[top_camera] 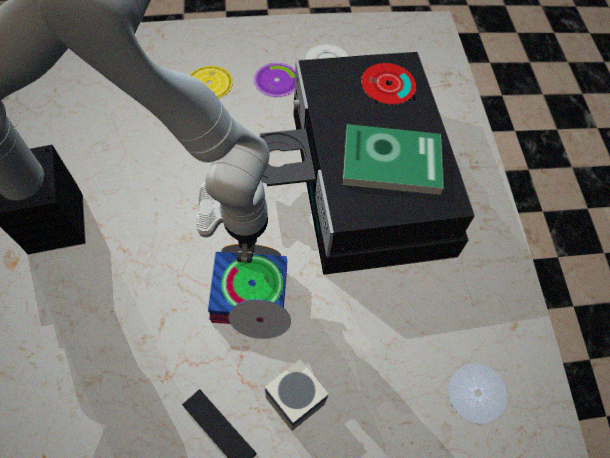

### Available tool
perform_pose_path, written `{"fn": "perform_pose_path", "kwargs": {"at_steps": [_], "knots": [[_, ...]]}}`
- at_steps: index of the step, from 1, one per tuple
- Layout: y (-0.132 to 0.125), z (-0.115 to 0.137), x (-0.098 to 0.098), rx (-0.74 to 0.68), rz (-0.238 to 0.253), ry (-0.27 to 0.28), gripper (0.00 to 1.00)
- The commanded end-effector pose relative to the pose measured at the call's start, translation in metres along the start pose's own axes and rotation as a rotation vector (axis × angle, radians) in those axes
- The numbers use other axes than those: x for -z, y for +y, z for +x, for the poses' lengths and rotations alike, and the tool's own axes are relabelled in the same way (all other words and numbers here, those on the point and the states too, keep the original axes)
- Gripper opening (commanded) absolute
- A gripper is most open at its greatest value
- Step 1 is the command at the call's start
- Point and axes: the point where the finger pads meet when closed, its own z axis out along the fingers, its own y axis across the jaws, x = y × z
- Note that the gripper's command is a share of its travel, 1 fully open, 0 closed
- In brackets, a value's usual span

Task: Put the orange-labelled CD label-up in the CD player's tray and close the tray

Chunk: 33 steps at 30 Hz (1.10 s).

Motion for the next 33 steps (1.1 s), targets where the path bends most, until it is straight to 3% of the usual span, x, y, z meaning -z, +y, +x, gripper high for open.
{"fn": "perform_pose_path", "kwargs": {"at_steps": [1,33], "knots": [[0.001,-0.002,0.006,0.001,0.001,-0.005,0.11],[0.009,-0.002,0.062,0.001,0.001,-0.005,0.11]]}}
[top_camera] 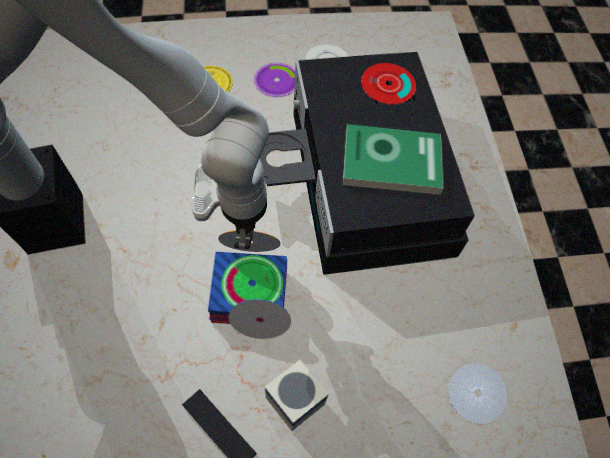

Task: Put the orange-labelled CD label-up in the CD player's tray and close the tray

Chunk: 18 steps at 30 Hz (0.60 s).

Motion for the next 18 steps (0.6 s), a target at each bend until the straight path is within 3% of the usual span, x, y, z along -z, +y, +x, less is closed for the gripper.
{"fn": "perform_pose_path", "kwargs": {"at_steps": [1,18], "knots": [[0.002,-0.003,0.011,0.002,0.001,-0.010,0.11],[0.007,-0.003,0.047,0.002,0.001,-0.010,0.11]]}}
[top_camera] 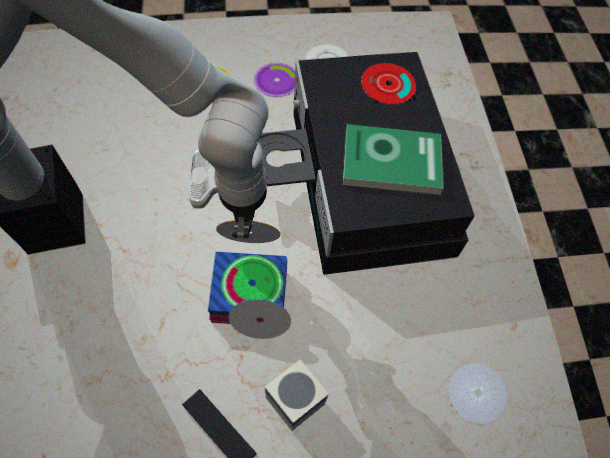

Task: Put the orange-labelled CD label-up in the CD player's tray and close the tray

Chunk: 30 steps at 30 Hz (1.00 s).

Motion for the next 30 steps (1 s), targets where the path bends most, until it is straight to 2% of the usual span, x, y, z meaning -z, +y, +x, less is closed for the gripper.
{"fn": "perform_pose_path", "kwargs": {"at_steps": [1,11,30], "knots": [[0.002,-0.003,0.011,0.002,0.001,-0.011,0.11],[0.005,-0.003,0.032,0.002,0.001,-0.011,0.11],[0.009,-0.003,0.056,0.002,0.001,-0.011,0.11]]}}
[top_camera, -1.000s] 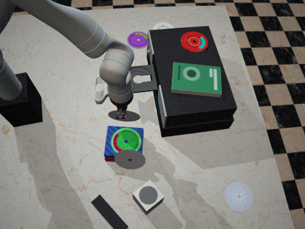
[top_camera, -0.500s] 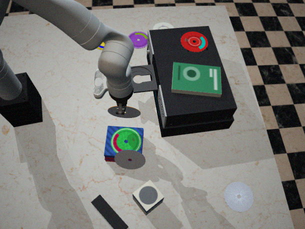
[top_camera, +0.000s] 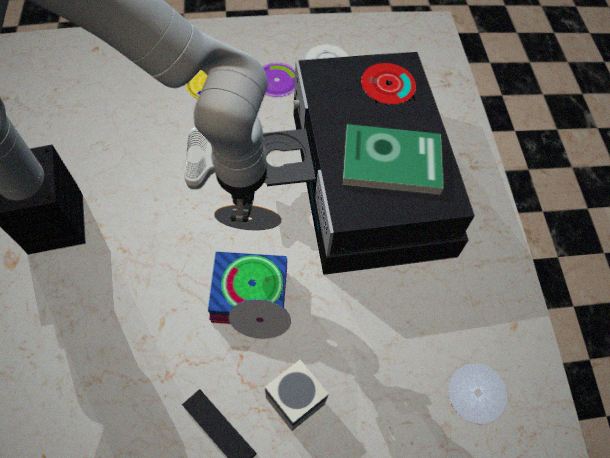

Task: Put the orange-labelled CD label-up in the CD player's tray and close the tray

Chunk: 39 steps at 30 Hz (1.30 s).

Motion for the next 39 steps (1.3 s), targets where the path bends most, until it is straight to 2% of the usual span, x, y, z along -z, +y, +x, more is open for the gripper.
{"fn": "perform_pose_path", "kwargs": {"at_steps": [1,15,39], "knots": [[0.001,-0.002,0.005,0.002,0.001,-0.007,0.11],[0.002,-0.002,0.016,0.002,0.001,-0.007,0.11],[0.003,-0.002,0.018,0.002,0.001,-0.007,0.11]]}}
